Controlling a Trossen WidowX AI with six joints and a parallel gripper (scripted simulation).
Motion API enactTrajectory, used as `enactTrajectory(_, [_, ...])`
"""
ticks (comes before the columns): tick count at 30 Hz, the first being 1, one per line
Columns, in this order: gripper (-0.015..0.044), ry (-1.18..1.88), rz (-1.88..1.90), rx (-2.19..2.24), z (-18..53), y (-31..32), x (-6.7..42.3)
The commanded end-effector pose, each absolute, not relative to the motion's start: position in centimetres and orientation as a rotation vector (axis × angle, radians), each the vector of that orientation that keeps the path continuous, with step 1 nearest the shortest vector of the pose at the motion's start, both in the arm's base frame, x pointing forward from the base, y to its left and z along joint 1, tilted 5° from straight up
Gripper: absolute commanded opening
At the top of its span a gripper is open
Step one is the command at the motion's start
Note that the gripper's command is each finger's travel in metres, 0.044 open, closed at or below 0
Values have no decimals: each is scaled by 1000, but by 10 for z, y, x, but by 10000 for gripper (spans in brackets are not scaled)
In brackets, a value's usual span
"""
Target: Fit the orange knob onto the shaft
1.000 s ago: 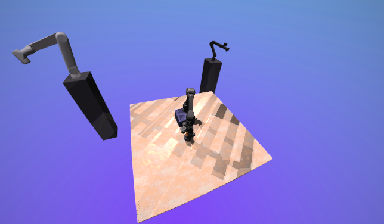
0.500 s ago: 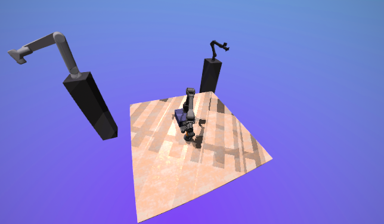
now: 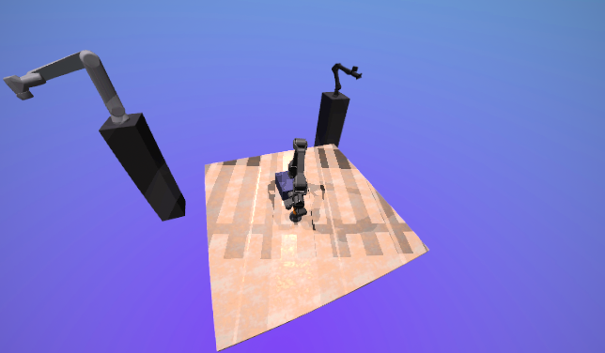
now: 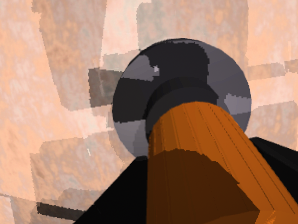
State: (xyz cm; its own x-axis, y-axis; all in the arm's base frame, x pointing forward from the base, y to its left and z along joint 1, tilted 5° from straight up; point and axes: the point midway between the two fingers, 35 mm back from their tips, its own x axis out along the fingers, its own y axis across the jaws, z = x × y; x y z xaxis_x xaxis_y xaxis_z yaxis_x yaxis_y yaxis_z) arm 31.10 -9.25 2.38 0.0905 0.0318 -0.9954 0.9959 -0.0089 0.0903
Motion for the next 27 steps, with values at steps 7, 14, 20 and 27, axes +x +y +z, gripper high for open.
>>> enactTrajectory(7, [0, 1160, -1130, 1282, 22, -92, 311])
enactTrajectory(14, [0, 1160, -1130, 1282, 16, -92, 311])
enactTrajectory(20, [0, 1160, -1130, 1282, 11, -92, 312])
enactTrajectory(27, [0, 1160, -1130, 1282, 7, -92, 312])
